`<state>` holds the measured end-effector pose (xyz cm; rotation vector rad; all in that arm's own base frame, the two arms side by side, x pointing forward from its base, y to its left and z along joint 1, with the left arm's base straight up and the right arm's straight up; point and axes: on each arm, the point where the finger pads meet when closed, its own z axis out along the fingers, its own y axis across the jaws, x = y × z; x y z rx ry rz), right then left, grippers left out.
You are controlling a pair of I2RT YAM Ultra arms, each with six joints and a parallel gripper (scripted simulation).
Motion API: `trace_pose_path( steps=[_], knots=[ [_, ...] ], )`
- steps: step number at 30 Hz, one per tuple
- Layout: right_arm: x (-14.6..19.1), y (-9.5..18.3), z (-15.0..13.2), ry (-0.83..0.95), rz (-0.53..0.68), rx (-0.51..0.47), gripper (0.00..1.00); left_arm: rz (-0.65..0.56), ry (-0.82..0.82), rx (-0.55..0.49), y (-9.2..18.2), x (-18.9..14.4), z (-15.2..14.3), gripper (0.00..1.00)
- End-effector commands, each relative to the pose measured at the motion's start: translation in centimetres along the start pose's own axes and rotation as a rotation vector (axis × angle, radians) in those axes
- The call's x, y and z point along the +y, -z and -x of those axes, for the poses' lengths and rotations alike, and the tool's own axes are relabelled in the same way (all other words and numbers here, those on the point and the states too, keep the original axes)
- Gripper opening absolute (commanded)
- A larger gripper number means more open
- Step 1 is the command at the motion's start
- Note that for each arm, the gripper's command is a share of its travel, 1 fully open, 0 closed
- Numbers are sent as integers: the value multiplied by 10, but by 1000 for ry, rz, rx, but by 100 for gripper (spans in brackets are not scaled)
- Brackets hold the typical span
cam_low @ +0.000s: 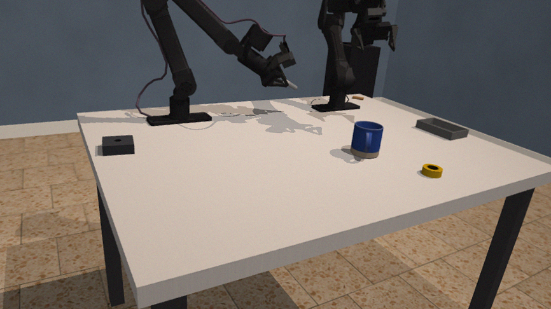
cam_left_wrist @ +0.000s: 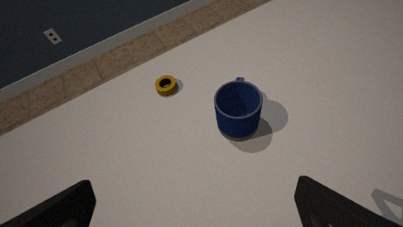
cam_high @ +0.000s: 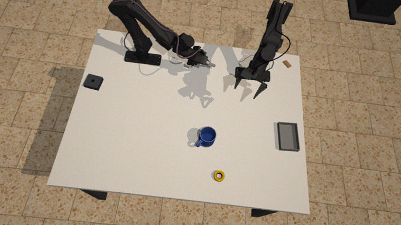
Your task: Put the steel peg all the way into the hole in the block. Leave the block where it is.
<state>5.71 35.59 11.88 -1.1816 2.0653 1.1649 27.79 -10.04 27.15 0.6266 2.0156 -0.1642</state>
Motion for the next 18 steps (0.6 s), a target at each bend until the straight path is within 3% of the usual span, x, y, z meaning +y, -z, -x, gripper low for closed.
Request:
trace_pose_path(
  steps=[1, 2, 8, 18],
  knots=[
    [3, 1, 8, 5, 8, -22, 0, 129, 71, -210, -13, 36, 68, 100],
    [3, 1, 8, 5, 8, -22, 0, 221, 130, -280, -8, 68, 85, 100],
    [3, 1, 8, 5, 8, -22, 0, 462, 269, -479, 24, 157, 121, 100],
    [3, 1, 8, 5, 8, -22, 0, 480, 281, -508, 27, 162, 126, 100]
  ],
)
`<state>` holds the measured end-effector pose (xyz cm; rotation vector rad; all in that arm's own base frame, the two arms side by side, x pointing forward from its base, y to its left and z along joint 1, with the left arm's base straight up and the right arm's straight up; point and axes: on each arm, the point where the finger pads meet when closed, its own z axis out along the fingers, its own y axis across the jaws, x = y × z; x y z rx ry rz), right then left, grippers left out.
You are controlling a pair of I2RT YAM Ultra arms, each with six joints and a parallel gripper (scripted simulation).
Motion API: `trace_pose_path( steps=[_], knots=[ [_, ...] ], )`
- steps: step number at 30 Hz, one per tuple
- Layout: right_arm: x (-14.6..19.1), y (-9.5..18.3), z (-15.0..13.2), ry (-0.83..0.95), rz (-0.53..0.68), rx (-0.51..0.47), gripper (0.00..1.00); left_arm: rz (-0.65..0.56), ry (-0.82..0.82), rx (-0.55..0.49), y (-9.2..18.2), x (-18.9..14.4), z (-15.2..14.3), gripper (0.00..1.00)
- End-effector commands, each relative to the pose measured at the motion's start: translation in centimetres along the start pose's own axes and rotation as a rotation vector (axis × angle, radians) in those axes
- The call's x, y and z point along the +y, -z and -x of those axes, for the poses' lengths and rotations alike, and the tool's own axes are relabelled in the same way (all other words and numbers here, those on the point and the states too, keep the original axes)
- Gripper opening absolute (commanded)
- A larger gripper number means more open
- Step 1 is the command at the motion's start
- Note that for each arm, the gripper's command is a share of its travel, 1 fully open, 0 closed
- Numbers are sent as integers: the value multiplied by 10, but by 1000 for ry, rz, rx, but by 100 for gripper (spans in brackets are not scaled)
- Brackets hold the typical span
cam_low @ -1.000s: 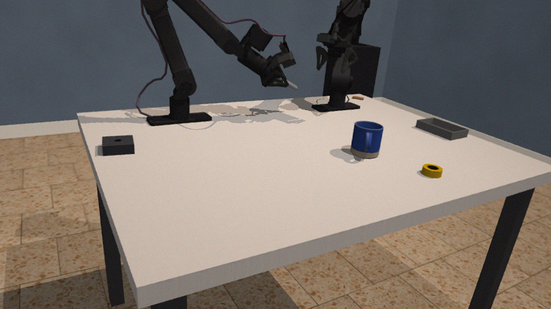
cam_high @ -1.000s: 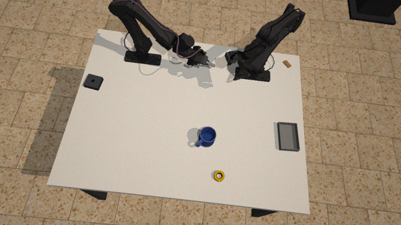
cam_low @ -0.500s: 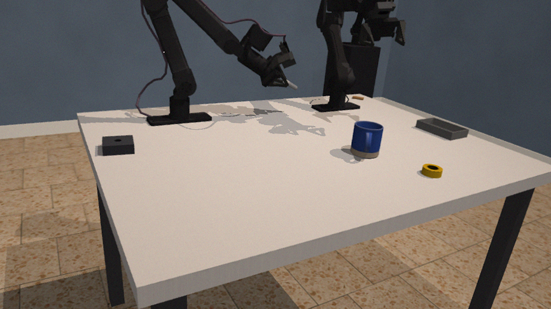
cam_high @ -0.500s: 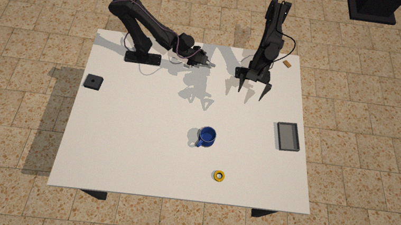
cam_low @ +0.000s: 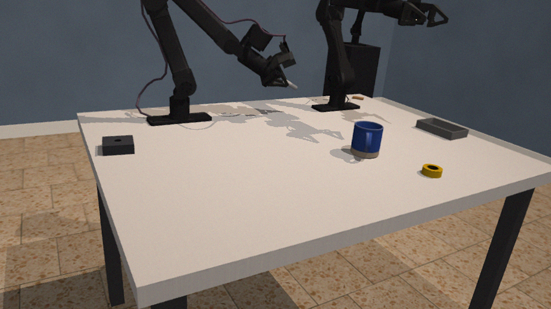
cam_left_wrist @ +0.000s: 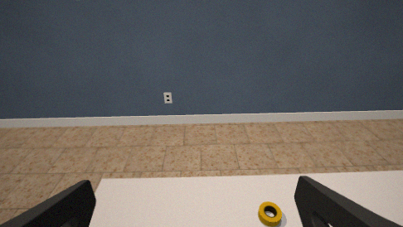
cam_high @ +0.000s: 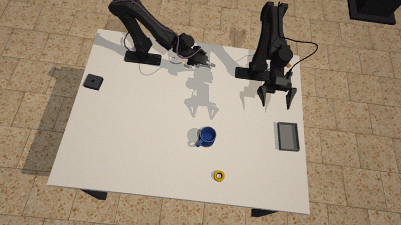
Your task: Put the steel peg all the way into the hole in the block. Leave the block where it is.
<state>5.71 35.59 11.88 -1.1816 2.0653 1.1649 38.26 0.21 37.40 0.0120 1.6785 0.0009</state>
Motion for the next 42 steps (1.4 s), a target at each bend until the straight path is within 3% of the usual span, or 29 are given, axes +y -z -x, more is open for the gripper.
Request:
trace_pose_path(
  steps=[1, 30, 31, 34, 42],
  knots=[
    [3, 1, 8, 5, 8, -22, 0, 15, 16, -131, 4, 1, 43, 100],
    [3, 1, 8, 5, 8, -22, 0, 14, 12, -142, 7, 1, 46, 100],
    [-2, 1, 15, -10, -11, -26, 0, 7, 8, -108, 5, -1, 33, 100],
    [-13, 0, 17, -35, -44, -22, 0, 7, 8, -108, 5, -1, 33, 100],
    [-159, 47, 53, -388, -432, -39, 0, 7, 8, -108, 5, -1, 33, 100]
  ],
)
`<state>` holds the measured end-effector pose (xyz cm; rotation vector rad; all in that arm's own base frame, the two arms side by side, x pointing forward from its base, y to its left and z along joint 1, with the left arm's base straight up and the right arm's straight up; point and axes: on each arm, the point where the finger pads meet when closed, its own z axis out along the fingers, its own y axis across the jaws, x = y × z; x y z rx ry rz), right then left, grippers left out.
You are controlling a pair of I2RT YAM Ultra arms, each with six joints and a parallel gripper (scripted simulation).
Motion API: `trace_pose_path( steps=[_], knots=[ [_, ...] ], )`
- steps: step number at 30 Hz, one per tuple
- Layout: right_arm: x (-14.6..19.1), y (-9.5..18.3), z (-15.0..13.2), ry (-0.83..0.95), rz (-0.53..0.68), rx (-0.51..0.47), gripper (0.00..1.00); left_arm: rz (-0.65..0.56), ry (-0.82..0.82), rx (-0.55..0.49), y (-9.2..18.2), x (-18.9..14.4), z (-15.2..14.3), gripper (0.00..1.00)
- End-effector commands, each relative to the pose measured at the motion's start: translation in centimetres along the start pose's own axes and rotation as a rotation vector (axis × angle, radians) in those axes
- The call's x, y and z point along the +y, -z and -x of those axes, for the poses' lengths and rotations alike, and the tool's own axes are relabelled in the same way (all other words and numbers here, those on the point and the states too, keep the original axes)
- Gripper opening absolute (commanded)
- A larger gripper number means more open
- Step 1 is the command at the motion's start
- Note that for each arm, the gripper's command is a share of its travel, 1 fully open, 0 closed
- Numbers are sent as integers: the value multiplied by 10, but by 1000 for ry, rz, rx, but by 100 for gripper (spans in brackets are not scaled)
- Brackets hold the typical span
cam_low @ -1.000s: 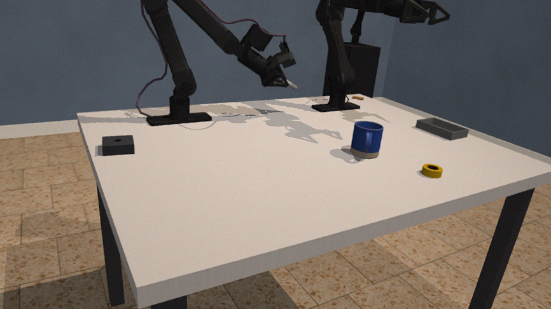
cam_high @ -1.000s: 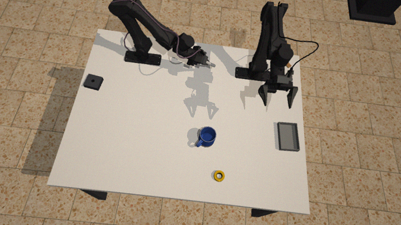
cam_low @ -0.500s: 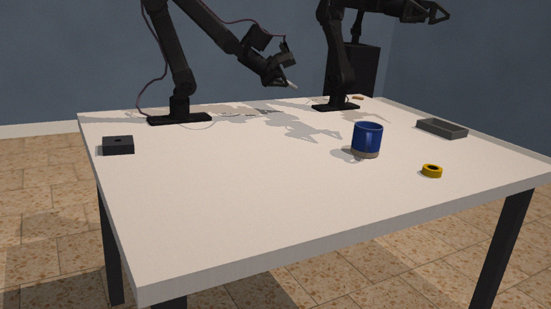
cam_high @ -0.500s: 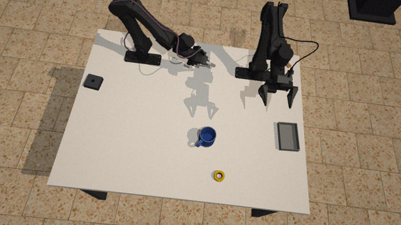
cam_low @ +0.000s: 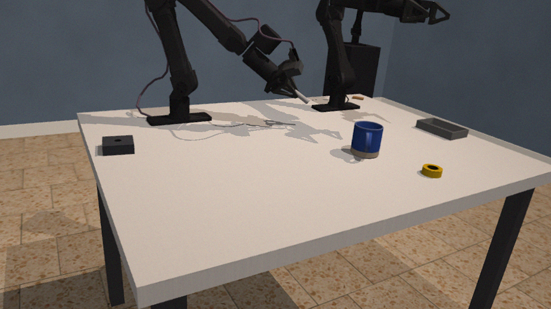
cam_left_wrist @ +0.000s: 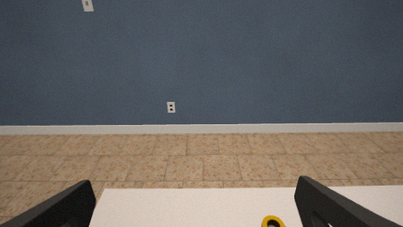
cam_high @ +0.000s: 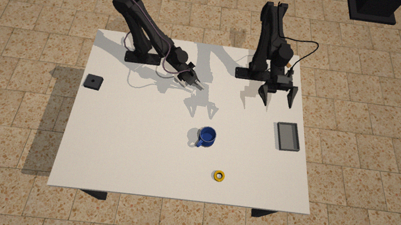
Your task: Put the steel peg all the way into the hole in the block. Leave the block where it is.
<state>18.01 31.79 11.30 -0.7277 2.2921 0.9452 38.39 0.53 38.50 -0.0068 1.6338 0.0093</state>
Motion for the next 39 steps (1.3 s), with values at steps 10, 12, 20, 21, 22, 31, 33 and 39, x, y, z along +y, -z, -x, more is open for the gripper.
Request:
trace_pose_path(
  steps=[10, 12, 20, 21, 22, 31, 33, 39],
  knots=[
    [-183, 66, 55, -508, -489, 5, 0, -10, 2, -63, 4, -4, 22, 100],
    [-219, 93, 54, -641, -583, 0, 0, -10, 2, -63, 4, -4, 22, 100],
    [-308, 195, 24, -1057, -828, -25, 0, -10, 2, -63, 4, -4, 22, 100],
    [-316, 209, 18, -1113, -855, -29, 0, -10, 2, -63, 4, -4, 22, 100],
    [-324, 224, 11, -1172, -882, -34, 0, -10, 2, -63, 4, -4, 22, 100],
    [-349, 329, -53, -1607, -1033, -62, 0, -10, 2, -63, 4, -4, 22, 100],
    [-348, 355, -72, -1722, -1059, -73, 0, -10, 2, -63, 4, -4, 22, 100],
    [-332, 416, -123, -2029, -1100, -107, 0, -10, 2, -63, 4, -4, 22, 100]
  ],
)
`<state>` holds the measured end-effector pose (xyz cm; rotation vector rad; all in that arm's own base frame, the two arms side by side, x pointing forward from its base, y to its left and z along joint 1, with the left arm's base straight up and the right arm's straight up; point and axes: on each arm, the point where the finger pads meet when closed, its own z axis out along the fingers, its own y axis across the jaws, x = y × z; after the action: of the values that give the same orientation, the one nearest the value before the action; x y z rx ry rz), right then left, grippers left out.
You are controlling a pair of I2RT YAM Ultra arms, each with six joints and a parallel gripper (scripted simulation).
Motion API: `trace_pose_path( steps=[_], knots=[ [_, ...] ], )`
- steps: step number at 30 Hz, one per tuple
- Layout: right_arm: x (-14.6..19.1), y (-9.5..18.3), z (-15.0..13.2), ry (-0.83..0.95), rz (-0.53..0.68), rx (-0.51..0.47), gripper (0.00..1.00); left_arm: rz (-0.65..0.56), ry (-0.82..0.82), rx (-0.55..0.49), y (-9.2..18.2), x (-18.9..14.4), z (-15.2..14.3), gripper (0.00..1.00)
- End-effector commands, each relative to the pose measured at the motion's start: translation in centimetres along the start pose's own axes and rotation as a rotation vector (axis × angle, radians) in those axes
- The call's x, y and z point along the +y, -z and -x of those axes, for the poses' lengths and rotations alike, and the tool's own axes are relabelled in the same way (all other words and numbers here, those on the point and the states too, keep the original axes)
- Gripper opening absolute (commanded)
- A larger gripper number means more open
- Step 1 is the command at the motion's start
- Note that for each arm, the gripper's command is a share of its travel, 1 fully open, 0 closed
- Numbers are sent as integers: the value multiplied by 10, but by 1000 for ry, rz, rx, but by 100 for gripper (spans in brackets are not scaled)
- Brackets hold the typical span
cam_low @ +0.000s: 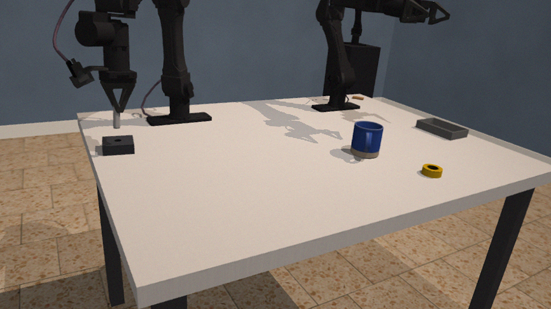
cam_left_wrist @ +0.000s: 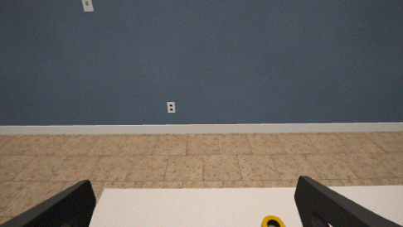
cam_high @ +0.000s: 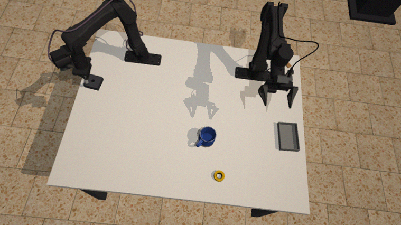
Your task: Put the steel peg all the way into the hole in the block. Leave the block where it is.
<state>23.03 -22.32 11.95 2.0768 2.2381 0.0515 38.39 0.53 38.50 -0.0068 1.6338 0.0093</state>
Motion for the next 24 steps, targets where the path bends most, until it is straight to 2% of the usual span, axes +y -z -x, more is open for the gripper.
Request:
trace_pose_path(
  steps=[1, 11, 12, 15, 17, 21, 22, 24],
  knots=[
    [-36, 16, 3, -93, -108, 69, 0, -10, 2, -63, 4, -4, 22, 100],
    [-32, 20, 0, -76, -90, 60, 0, -10, 2, -63, 4, -4, 22, 100],
    [-38, 7, -7, -77, -116, 92, 0, -10, 2, -63, 4, -4, 22, 100],
    [-38, -23, -5, -77, -112, 87, 0, -10, 2, -63, 4, -4, 22, 100],
    [-40, -33, -6, -77, -112, 87, 0, -10, 2, -63, 4, -4, 22, 100],
    [-40, -34, -6, -77, -112, 87, 0, -10, 2, -63, 4, -4, 22, 100],
    [-35, -24, 0, -76, -87, 57, 0, -10, 2, -63, 4, -4, 22, 100],
    [-35, -24, 0, -76, -87, 57, 0, -10, 2, -63, 4, -4, 22, 100]
  ],
)
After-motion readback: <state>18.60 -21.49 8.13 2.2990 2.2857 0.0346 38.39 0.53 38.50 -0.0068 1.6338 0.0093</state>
